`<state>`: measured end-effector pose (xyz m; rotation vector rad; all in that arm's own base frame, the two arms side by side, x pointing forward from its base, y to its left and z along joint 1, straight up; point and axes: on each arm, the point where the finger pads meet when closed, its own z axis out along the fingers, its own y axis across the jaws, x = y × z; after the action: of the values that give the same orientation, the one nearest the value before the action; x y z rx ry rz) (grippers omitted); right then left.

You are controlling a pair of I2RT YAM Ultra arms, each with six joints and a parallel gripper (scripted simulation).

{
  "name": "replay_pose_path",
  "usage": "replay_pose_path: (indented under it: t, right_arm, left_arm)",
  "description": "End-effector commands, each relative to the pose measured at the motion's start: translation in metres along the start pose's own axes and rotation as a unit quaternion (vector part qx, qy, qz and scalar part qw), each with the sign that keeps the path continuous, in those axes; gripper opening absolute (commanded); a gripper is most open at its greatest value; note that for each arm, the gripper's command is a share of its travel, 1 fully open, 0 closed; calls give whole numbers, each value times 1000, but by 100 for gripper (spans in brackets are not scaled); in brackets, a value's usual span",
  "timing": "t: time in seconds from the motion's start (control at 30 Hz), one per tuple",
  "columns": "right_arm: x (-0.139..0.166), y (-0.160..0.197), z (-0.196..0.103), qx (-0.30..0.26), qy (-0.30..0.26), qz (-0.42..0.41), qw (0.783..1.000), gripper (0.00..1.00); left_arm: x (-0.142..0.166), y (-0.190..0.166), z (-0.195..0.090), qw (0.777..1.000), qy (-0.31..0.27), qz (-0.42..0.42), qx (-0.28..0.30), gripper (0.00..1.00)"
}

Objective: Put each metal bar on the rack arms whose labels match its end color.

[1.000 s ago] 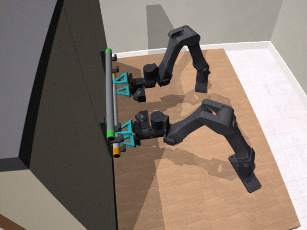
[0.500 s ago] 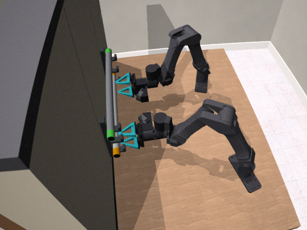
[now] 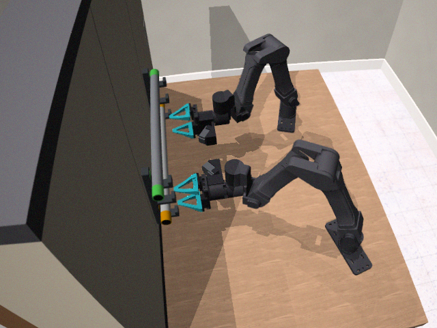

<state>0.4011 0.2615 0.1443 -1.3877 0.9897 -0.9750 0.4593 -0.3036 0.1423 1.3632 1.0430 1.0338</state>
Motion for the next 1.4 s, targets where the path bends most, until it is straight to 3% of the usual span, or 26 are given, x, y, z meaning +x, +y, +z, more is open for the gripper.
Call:
replay_pose_path:
  t: [0.0,1.0,1.37]
  right_arm:
    - [-2,-17,-9,21,-2,10,1000,75]
    - [-2,-15,-42,21,-2,10,1000,75]
    - [-2,-15,-43,21,-2,10,1000,79]
  left_arm:
    - [-2,19,-10,1000,-2,-13,-21,74]
    - [-2,17,-43,1000,-2,-13,-21,74]
    - [-2,17,-45,1000,-2,-13,-21,78]
